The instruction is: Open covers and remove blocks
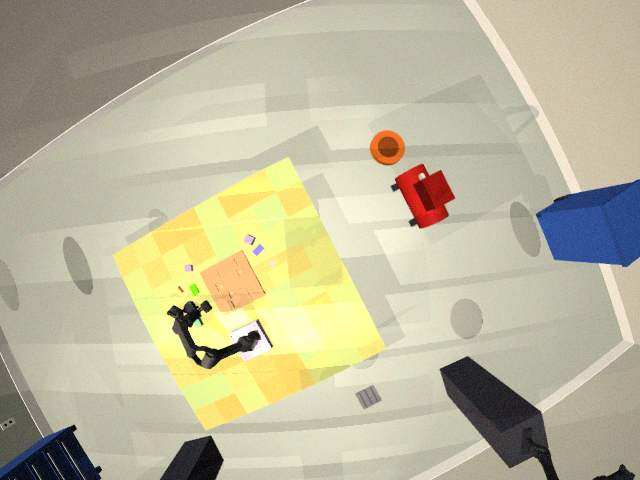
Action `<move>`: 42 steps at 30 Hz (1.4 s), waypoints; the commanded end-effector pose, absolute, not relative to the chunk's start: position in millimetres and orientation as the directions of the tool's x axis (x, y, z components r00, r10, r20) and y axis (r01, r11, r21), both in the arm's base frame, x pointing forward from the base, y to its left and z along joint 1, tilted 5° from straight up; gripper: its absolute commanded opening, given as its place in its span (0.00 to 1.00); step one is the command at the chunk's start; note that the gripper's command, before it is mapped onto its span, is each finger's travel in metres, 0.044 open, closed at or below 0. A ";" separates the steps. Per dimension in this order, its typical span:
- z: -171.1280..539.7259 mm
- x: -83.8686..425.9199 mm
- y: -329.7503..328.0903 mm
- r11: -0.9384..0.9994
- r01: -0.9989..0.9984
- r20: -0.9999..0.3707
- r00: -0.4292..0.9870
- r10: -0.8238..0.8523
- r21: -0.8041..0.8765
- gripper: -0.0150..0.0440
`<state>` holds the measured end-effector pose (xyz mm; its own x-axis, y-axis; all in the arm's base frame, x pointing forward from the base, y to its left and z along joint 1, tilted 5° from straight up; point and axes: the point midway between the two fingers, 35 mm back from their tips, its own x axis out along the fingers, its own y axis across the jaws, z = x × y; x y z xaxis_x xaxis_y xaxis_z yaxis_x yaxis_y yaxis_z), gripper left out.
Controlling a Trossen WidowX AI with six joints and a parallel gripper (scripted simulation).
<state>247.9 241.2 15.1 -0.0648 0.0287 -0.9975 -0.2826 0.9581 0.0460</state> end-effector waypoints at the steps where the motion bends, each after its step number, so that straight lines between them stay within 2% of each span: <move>1: 31.1 249.7 241.6 0.957 -0.285 -0.998 -0.062 0.034 0.050 1.00; 13: 61.6 249.5 239.0 0.958 -0.284 -0.997 -0.063 0.035 0.051 1.00; 30: 58.6 283.3 154.2 0.825 -0.563 -0.998 -0.056 0.027 0.054 0.25; 42: 55.6 291.5 86.2 0.662 -0.747 -0.998 -0.057 0.021 0.056 0.25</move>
